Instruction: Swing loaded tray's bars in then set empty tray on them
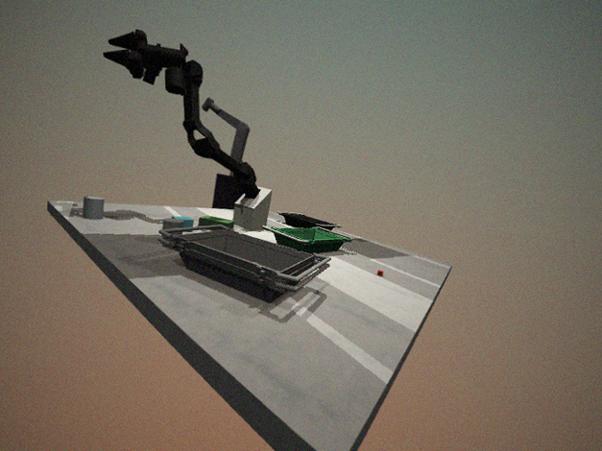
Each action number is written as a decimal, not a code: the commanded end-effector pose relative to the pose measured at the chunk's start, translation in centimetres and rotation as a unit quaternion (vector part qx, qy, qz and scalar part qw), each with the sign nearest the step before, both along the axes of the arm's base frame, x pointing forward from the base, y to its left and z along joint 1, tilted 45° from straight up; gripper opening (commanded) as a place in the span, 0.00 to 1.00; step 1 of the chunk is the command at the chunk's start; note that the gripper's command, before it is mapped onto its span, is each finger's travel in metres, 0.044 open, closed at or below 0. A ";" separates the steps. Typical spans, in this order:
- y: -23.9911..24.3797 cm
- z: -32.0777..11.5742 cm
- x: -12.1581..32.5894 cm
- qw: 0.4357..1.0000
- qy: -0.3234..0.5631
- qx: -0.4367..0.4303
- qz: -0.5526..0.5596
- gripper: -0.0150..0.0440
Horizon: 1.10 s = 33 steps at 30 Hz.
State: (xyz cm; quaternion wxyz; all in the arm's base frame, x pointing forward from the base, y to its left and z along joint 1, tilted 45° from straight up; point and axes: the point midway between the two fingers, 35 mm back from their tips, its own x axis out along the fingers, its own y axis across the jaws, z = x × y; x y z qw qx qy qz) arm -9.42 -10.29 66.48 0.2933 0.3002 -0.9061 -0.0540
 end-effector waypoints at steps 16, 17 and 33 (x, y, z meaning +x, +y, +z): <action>6.6 2.6 -0.3 0.989 0.017 -0.146 -0.006 0.40; 7.4 2.9 -0.3 0.987 0.020 -0.162 -0.007 0.40; 26.6 4.5 6.7 0.870 0.167 -0.460 -0.059 0.40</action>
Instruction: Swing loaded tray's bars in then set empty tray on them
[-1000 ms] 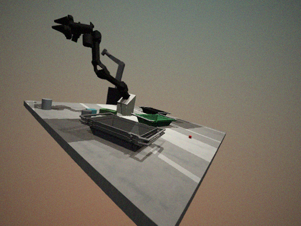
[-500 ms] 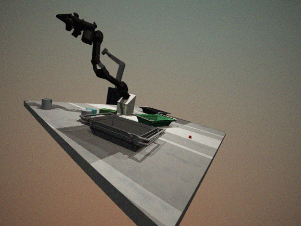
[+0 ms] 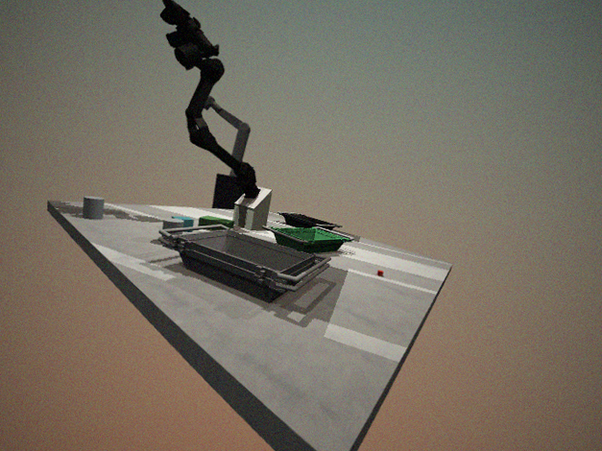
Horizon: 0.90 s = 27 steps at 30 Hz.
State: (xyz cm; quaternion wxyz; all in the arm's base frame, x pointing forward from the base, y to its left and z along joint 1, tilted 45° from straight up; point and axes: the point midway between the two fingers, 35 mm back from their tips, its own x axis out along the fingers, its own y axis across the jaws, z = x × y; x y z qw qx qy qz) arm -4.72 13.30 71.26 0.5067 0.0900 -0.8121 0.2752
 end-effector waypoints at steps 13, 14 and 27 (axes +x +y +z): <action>13.9 -5.2 16.6 0.934 0.244 -0.230 -0.120 0.40; 14.4 -5.8 18.0 0.926 0.263 -0.240 -0.129 0.40; 15.0 -14.0 32.6 0.803 0.465 -0.303 -0.218 0.40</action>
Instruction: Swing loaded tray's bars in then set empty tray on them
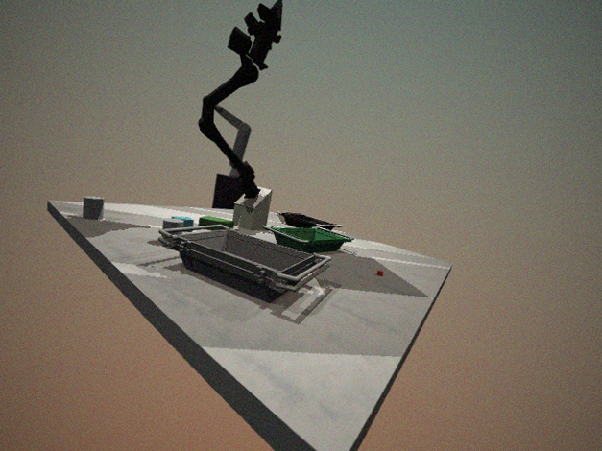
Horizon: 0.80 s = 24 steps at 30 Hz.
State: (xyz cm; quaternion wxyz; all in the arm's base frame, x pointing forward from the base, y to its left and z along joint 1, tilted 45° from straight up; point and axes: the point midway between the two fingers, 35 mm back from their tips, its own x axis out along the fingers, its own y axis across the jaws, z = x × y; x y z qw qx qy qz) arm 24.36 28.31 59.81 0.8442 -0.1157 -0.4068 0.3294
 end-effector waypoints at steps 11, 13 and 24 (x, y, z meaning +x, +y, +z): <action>-6.1 -14.0 16.3 0.940 0.262 -0.080 -0.206 0.40; -7.9 -16.4 18.1 0.919 0.300 -0.087 -0.240 0.40; -20.7 -29.1 23.6 0.761 0.484 -0.103 -0.419 0.40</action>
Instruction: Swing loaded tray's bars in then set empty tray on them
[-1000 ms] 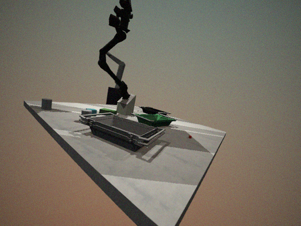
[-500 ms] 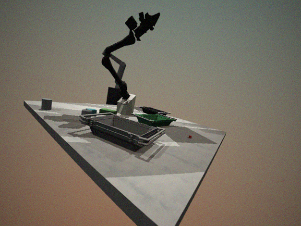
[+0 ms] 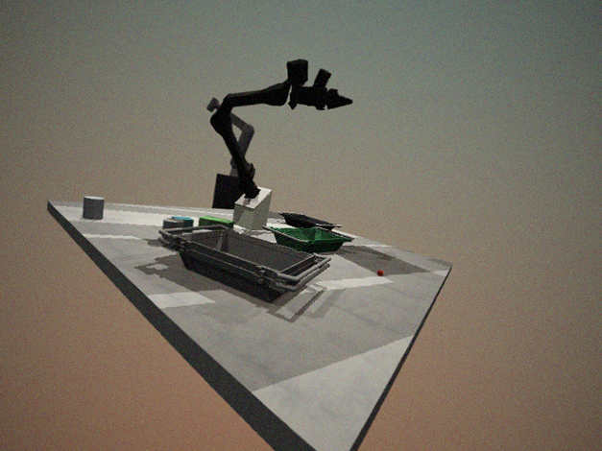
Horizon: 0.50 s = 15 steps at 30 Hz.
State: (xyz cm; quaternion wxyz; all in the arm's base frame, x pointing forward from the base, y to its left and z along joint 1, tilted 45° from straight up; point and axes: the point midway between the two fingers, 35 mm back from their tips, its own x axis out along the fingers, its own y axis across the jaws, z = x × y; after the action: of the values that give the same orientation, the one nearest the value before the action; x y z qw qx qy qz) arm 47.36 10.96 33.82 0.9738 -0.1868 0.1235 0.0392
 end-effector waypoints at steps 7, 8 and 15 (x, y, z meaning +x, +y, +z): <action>-12.5 -10.6 -0.3 0.964 0.177 -0.034 -0.197 0.40; -13.8 -11.6 -0.7 0.956 0.195 -0.038 -0.217 0.40; -22.5 -17.8 -5.4 0.878 0.318 -0.068 -0.350 0.40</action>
State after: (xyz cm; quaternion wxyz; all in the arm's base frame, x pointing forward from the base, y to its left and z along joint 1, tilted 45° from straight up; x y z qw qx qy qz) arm 44.10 -8.42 18.42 0.8563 -0.1774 0.4348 -0.2148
